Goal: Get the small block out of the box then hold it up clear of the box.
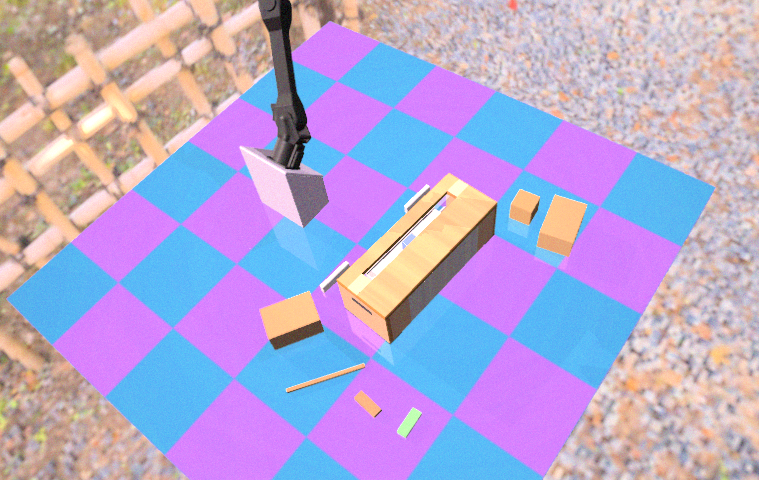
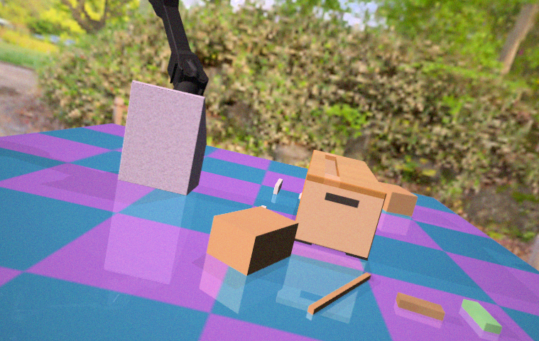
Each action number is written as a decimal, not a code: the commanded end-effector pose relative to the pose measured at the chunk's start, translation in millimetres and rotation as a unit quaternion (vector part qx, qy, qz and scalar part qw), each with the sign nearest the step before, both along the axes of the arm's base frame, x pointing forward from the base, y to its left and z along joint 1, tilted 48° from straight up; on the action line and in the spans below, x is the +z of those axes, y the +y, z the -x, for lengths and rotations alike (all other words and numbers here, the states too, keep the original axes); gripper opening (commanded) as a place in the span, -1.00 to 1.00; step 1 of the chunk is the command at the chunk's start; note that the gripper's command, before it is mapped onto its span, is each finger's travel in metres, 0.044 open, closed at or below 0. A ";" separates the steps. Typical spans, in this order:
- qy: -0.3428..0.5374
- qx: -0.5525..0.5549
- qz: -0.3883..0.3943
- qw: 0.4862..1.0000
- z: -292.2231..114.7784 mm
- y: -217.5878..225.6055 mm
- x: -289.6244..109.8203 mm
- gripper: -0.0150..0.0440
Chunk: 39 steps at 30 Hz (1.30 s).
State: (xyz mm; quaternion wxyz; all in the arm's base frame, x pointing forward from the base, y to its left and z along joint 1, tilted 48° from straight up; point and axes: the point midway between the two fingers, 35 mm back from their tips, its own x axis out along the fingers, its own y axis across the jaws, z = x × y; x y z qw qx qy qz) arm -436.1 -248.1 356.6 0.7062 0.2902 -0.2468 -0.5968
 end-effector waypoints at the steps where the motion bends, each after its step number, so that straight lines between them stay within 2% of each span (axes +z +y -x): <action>1: -0.001 0.000 0.000 1.000 -1.1 -2.2 0.7 0.86; 4: -0.007 0.005 -0.002 1.000 -19.8 -35.4 4.0 0.86; 10: 0.023 0.068 -0.007 0.997 -75.9 -112.3 -14.1 0.86; 12: 0.028 0.051 -0.006 0.998 -75.8 -116.6 -7.8 0.86; 14: 0.040 0.051 -0.007 0.998 -92.2 -137.3 -6.7 0.86; 18: 0.067 0.102 -0.016 0.992 -147.4 -182.8 -23.7 0.86; 27: 0.127 0.215 -0.031 0.968 -278.1 -244.6 -58.2 0.86; 30: 0.151 0.256 -0.035 0.954 -327.2 -255.7 -70.5 0.86; 33: 0.145 0.275 -0.072 0.948 -373.1 -260.3 -87.6 0.86; 39: 0.213 0.367 -0.073 0.903 -472.7 -253.8 -115.1 0.86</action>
